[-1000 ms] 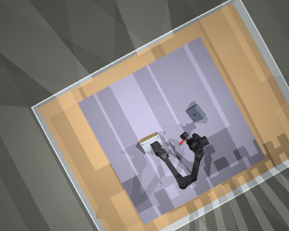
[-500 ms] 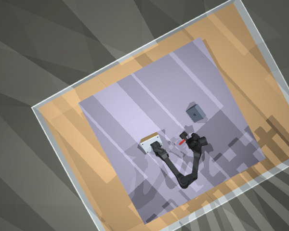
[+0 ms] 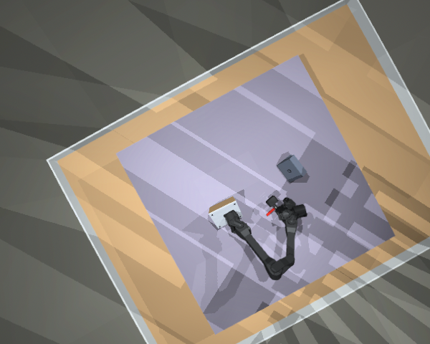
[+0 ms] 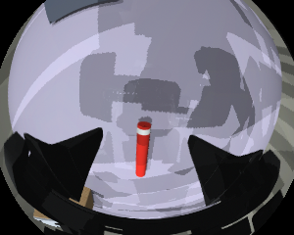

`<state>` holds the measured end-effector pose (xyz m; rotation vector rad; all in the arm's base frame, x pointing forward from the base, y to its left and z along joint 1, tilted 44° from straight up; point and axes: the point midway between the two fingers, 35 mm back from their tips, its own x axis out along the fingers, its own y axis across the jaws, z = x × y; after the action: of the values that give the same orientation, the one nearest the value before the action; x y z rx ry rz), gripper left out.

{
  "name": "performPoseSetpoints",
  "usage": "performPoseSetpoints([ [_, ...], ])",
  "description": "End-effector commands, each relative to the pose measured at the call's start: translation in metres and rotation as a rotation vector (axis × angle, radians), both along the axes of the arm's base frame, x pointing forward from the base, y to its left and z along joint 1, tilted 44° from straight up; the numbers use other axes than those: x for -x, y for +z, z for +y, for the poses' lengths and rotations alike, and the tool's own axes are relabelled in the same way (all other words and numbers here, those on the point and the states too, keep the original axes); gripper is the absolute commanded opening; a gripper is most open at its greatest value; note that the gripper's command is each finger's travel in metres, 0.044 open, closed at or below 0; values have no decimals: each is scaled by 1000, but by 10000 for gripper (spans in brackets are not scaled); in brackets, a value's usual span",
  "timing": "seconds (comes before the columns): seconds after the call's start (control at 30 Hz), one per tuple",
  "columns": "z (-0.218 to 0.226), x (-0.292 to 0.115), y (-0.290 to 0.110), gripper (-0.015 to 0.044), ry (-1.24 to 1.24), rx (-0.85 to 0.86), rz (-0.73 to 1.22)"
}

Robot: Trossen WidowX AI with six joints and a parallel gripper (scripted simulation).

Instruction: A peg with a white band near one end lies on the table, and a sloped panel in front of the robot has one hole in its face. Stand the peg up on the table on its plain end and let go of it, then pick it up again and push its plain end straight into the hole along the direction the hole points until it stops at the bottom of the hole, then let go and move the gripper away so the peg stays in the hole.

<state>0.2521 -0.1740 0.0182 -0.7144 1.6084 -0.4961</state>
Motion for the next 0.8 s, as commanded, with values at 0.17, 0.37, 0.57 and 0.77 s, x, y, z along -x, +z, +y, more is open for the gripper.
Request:
performPoseSetpoints([
  [0.17,-8,6,-11,440,2,-4,14],
  [0.37,-8,6,-11,282,2,-4,14],
  [0.57,-8,6,-11,125,2,-4,14],
  [0.77,-8,6,-11,110,2,-4,14],
])
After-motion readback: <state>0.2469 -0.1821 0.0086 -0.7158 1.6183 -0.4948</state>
